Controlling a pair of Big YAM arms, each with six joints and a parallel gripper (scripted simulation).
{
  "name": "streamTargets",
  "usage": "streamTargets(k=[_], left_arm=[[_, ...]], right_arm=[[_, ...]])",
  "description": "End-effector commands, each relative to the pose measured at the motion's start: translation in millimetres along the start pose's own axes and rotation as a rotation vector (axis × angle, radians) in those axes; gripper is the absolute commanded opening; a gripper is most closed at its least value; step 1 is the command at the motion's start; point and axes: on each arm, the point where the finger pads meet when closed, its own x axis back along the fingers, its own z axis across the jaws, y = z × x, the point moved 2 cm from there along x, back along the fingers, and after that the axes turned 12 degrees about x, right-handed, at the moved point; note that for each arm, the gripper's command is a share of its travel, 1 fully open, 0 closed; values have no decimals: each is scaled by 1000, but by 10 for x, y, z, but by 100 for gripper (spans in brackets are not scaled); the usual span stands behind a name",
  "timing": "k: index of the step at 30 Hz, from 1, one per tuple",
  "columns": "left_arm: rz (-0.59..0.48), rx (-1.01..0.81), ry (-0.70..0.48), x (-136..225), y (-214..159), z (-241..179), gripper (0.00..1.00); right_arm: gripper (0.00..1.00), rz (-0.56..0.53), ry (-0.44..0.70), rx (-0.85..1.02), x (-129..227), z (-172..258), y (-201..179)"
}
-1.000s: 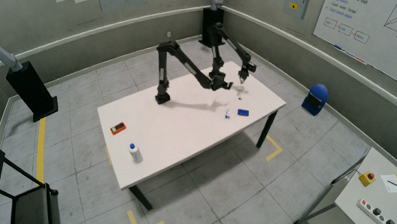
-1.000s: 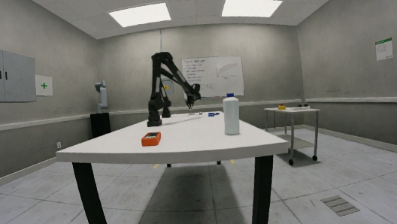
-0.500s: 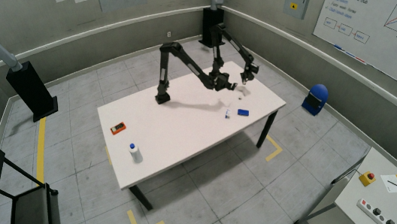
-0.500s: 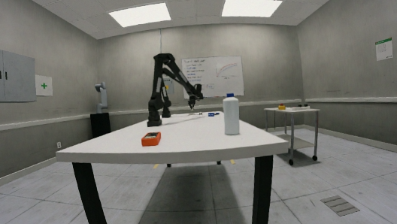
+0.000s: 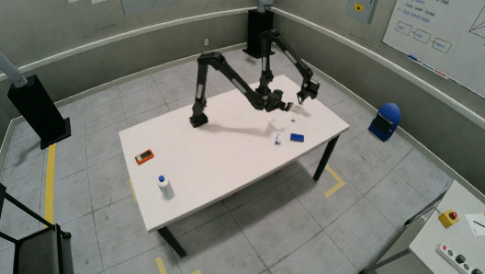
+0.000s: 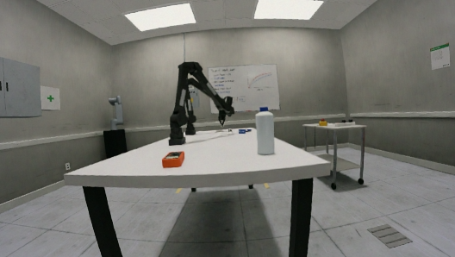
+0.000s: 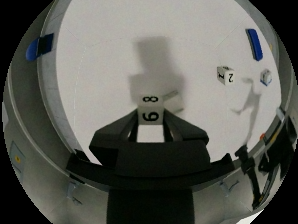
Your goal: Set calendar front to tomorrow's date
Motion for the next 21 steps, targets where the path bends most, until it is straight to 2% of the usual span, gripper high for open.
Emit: streamTargets(k=[1,11,13,21], left_arm=[[-80,339,-3,163,466,76,25],[-80,675,-18,106,649,107,25],[-80,675,-18,106,649,107,25],[-78,993,-33,45,813,154,25]], right_arm=[[100,-37,-12,59,-110,-203,287],[100,-37,-12,59,-110,-203,287],[100,-37,-12,59,-110,-203,287],[100,-37,-12,59,-110,-203,287]])
